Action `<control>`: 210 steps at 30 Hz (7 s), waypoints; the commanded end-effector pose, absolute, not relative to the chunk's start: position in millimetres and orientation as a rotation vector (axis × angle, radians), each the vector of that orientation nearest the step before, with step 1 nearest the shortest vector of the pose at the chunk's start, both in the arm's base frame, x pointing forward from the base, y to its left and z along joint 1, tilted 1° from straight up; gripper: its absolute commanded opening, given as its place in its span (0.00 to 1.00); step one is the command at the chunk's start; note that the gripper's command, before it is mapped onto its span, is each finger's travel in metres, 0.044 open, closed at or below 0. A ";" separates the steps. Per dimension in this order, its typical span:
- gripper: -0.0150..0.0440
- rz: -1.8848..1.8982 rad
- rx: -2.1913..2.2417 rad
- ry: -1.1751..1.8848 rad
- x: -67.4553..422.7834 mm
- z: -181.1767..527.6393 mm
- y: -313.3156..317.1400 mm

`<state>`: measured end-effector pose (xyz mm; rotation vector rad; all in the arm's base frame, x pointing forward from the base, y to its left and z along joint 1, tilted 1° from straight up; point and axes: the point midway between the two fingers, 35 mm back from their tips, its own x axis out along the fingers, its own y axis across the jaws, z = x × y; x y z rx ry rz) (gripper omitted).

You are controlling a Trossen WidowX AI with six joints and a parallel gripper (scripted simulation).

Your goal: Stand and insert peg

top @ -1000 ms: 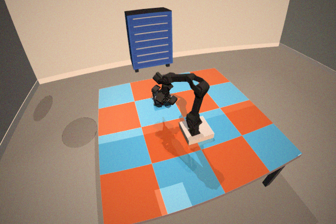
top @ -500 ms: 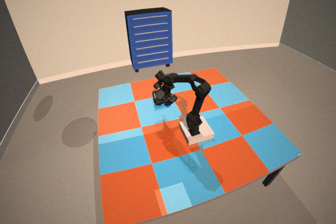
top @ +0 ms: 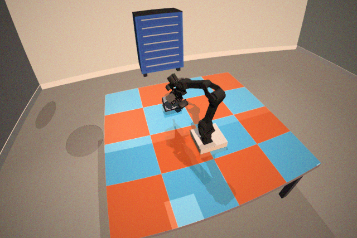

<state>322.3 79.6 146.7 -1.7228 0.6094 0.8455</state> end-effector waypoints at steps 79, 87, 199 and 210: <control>0.25 0.739 -1.694 0.608 380.1 97.4 68.4; 0.25 0.739 -1.694 0.608 383.4 93.4 68.8; 1.00 0.741 -1.694 0.608 370.8 115.3 72.5; 1.00 0.743 -1.694 0.607 360.7 127.0 73.2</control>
